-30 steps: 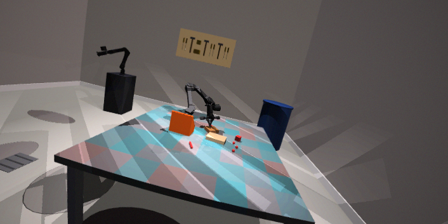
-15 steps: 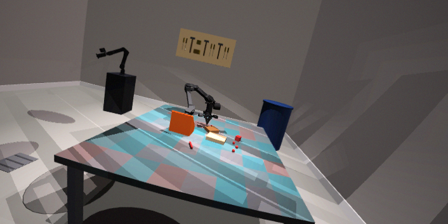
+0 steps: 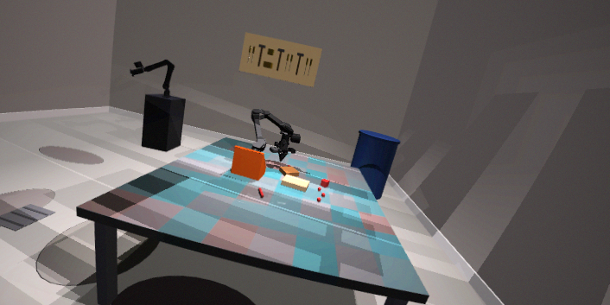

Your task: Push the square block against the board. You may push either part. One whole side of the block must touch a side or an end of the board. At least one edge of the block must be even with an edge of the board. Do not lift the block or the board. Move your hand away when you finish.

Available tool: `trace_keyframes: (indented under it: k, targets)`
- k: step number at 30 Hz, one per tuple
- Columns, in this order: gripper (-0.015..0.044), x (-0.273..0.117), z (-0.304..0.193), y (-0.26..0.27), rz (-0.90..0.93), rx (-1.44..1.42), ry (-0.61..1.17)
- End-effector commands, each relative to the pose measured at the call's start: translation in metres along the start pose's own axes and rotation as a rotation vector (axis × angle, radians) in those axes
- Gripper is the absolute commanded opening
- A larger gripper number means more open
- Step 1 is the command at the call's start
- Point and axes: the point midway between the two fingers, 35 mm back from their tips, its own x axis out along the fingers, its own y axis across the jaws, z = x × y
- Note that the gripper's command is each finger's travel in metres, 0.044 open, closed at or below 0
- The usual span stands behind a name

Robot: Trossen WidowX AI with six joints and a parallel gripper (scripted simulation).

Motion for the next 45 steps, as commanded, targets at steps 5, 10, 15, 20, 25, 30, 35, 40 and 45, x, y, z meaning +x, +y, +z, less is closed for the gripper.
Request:
trace_keyframes:
  k: [5,10,15,20,25,30,35,40,45]
  targets:
    - [0.0000,0.046,0.001,-0.002,-0.007,-0.019,-0.004]
    - [0.0000,0.053,0.003,-0.002,-0.010,-0.018,-0.007]
    - [0.0000,0.053,-0.001,-0.002,-0.008,-0.019,-0.005]
    - [0.0000,0.054,-0.009,-0.003,-0.006,-0.019,-0.002]
    - [0.0000,0.054,-0.017,-0.004,-0.003,-0.020,0.000]
    - [0.0000,0.055,-0.025,-0.005,-0.001,-0.020,0.001]
    - [0.0000,0.055,-0.033,-0.006,0.000,-0.021,0.002]
    - [0.0000,0.055,-0.041,-0.007,0.001,-0.021,0.003]
    - [0.0000,0.055,-0.049,-0.008,0.001,-0.021,0.004]
